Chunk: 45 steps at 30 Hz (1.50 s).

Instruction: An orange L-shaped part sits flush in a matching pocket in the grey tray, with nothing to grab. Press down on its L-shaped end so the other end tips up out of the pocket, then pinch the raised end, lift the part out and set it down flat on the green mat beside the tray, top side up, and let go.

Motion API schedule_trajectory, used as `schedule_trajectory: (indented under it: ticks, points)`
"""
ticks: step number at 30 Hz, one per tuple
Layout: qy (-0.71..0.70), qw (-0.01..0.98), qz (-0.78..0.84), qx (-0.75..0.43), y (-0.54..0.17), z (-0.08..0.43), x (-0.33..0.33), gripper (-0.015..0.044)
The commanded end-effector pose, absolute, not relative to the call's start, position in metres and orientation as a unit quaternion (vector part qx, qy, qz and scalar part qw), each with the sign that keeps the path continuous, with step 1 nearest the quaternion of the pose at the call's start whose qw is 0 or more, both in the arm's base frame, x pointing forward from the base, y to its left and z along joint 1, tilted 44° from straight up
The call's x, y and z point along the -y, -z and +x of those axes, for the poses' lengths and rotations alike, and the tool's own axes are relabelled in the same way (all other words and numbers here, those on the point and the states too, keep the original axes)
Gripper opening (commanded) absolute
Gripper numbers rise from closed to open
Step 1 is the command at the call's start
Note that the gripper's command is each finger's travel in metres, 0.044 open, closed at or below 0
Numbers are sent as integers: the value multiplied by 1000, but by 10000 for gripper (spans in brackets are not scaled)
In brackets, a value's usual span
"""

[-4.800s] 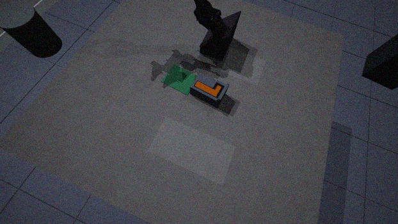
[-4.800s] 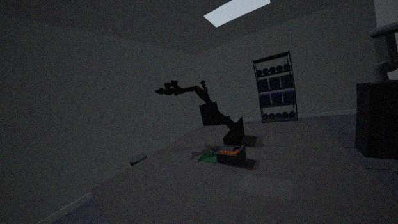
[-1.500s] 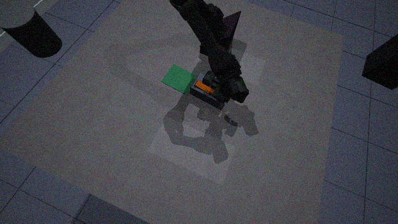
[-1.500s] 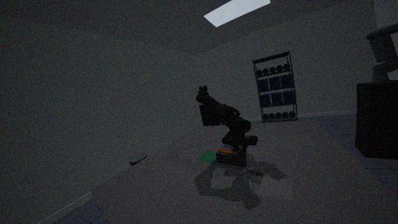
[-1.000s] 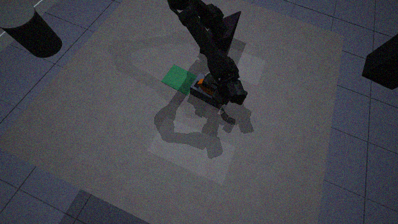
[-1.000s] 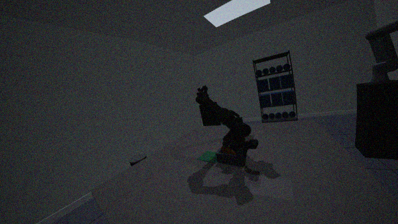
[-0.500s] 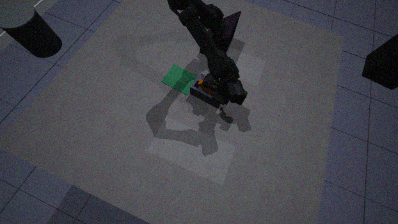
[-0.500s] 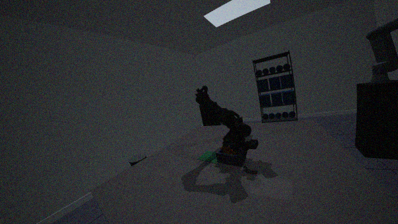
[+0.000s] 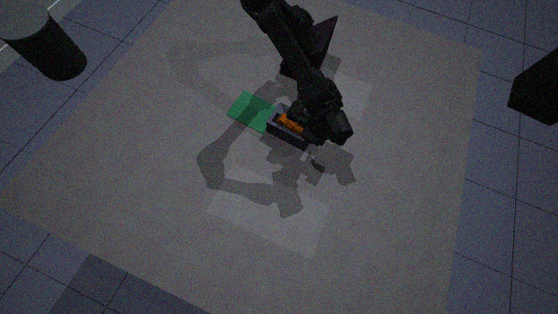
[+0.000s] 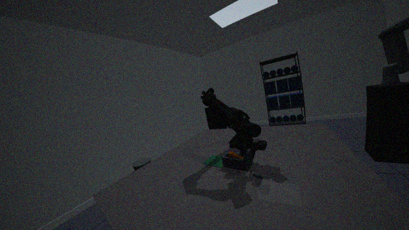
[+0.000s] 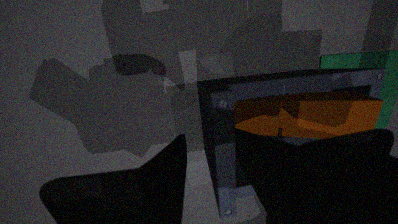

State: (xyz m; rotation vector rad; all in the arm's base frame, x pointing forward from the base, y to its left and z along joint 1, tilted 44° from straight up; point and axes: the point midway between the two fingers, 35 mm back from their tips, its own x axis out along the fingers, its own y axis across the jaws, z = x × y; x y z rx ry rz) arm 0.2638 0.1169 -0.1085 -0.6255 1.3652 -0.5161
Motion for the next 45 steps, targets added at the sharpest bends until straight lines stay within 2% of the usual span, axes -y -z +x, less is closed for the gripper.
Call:
schedule_trajectory:
  ticks: [1,6,45]
  points:
    - [230,703,-277,-613,88,263,-136,180]
    - [231,703,-277,-613,35,251,-171,180]
    - [222,711,-276,-607,34,253,-175,180]
